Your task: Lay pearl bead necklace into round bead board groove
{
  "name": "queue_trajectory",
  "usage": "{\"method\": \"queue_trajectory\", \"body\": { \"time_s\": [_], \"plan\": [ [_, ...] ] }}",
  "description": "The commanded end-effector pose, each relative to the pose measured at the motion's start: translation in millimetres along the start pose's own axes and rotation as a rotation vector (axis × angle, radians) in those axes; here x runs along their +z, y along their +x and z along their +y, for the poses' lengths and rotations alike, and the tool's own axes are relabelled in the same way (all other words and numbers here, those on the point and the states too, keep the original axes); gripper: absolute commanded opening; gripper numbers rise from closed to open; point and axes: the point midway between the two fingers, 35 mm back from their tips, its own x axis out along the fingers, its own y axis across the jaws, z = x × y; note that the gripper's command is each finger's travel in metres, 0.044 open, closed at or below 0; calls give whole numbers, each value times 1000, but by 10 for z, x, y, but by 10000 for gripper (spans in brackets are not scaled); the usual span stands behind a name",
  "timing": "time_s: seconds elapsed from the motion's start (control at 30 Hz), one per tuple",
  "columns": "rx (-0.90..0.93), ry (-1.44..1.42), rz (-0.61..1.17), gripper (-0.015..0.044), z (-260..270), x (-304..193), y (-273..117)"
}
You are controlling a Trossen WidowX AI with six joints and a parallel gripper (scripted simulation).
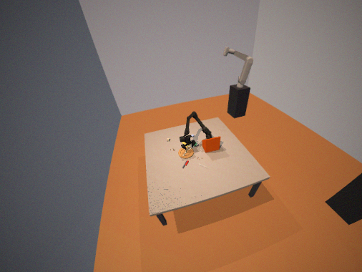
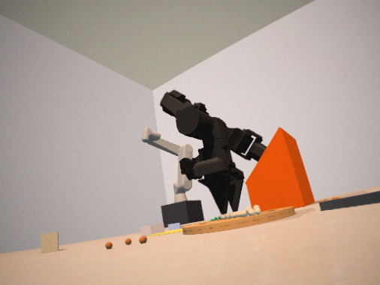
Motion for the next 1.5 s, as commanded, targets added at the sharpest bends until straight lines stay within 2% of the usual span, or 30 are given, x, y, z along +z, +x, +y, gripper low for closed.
{"method": "queue_trajectory", "body": {
  "time_s": [0.0,0.47,1.17,1.37,1.47],
  "plan": [
    [-2,-66,0,427,5,4,-13],
    [0,-1430,1,333,112,150,-319],
    [0,-1447,1,193,113,152,-323],
    [0,-1447,1,153,111,153,-158],
    [5,-1433,-7,133,135,171,-241]
  ]
}}
